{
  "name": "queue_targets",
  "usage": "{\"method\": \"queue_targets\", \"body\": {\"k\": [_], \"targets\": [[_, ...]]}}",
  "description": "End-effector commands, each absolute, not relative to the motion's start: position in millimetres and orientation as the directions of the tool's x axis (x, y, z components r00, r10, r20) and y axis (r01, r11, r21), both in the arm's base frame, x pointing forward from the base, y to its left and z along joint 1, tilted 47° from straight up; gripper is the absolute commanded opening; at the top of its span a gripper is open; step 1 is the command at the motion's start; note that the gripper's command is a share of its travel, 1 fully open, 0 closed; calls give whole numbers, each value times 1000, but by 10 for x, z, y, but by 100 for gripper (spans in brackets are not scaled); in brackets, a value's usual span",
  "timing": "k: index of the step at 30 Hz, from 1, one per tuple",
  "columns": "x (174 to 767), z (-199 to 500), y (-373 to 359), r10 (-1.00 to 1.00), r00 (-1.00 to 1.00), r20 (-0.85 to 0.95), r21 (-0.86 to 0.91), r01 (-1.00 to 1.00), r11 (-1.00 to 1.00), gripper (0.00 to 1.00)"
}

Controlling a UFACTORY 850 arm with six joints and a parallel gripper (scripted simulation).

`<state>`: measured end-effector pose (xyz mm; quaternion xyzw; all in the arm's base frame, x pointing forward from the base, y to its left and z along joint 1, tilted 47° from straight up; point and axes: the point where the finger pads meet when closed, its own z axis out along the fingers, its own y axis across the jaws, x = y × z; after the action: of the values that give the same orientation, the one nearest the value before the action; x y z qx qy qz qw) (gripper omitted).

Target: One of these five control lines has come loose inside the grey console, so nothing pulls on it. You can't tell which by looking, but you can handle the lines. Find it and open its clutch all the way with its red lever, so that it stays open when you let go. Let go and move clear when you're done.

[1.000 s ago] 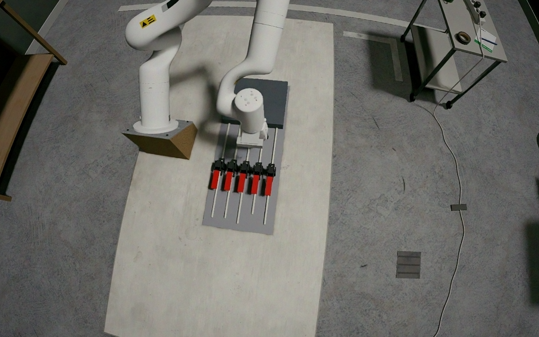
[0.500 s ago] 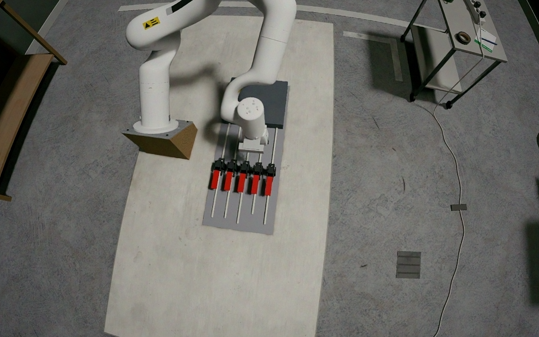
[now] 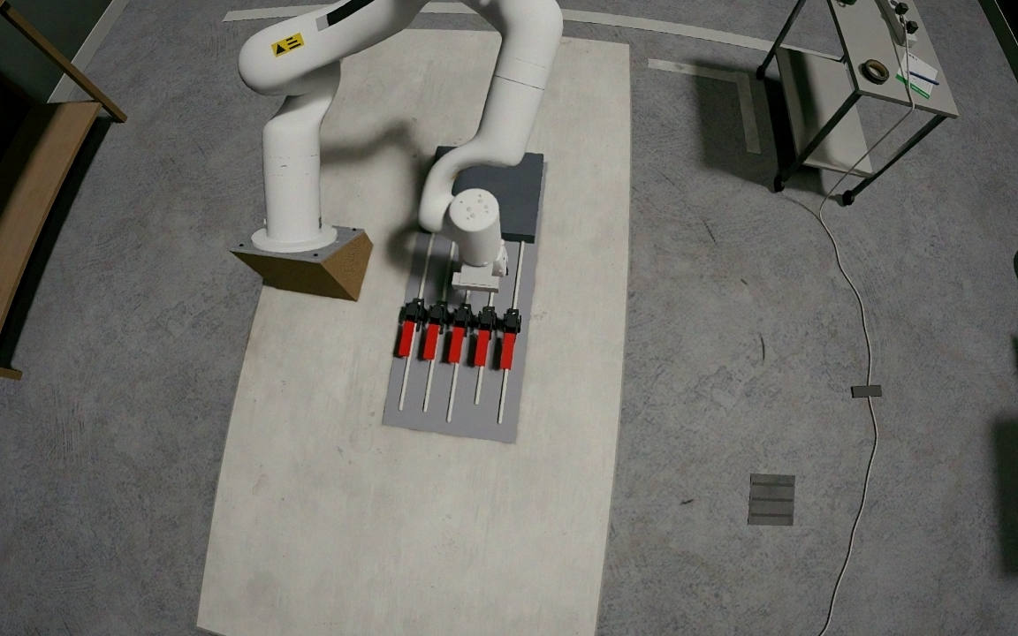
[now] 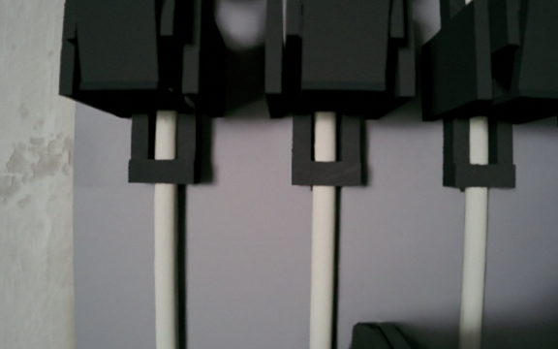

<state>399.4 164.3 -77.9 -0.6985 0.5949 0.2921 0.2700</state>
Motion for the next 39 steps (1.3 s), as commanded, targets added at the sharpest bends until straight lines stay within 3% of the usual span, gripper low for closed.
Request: {"method": "queue_targets", "body": {"k": [1,39], "targets": [[4006,-779,1642,-673,122,-729,-31,-989,-146,0],[4297,-770,1685,-673,122,-729,-31,-989,-146,0]]}}
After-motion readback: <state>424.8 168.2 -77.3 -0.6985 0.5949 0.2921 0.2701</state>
